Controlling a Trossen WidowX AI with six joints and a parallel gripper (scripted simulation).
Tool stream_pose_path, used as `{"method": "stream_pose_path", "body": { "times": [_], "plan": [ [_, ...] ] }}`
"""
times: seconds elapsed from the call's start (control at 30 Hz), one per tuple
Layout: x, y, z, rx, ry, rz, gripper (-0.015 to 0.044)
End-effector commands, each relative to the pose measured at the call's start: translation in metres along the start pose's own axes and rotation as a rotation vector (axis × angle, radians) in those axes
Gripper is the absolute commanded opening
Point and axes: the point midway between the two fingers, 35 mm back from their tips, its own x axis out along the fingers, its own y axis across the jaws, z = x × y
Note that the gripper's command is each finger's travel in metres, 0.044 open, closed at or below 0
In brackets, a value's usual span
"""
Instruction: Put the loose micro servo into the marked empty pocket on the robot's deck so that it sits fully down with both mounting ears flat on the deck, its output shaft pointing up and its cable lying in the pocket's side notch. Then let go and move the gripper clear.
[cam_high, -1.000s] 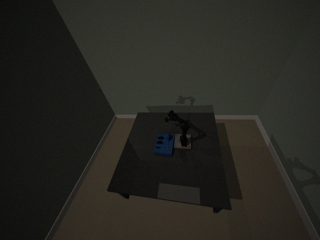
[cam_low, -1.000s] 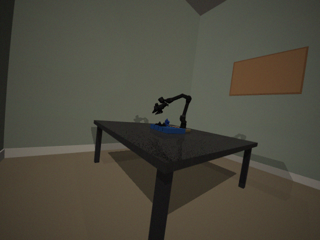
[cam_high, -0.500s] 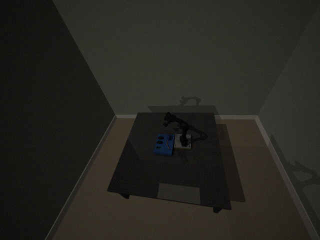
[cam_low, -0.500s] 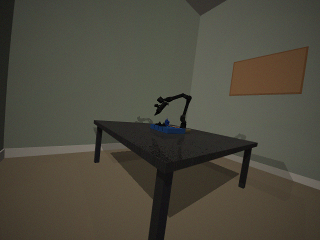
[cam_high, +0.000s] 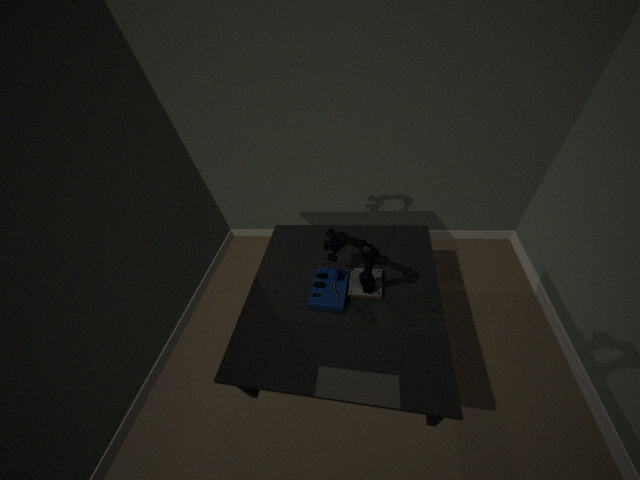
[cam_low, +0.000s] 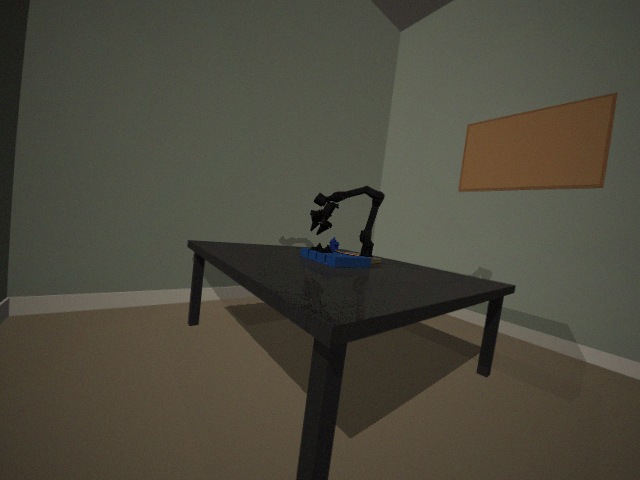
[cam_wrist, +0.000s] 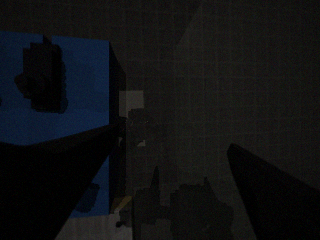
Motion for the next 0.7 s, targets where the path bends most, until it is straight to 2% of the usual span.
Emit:
{"method": "stream_pose_path", "body": {
  "times": [0.0, 0.67],
  "plan": [
    [-0.004, 0.016, 0.000, -0.147, 0.031, 0.036, 0.0440],
    [-0.024, 0.086, -0.015, -0.780, 0.135, 0.236, 0.0440]
  ]
}}
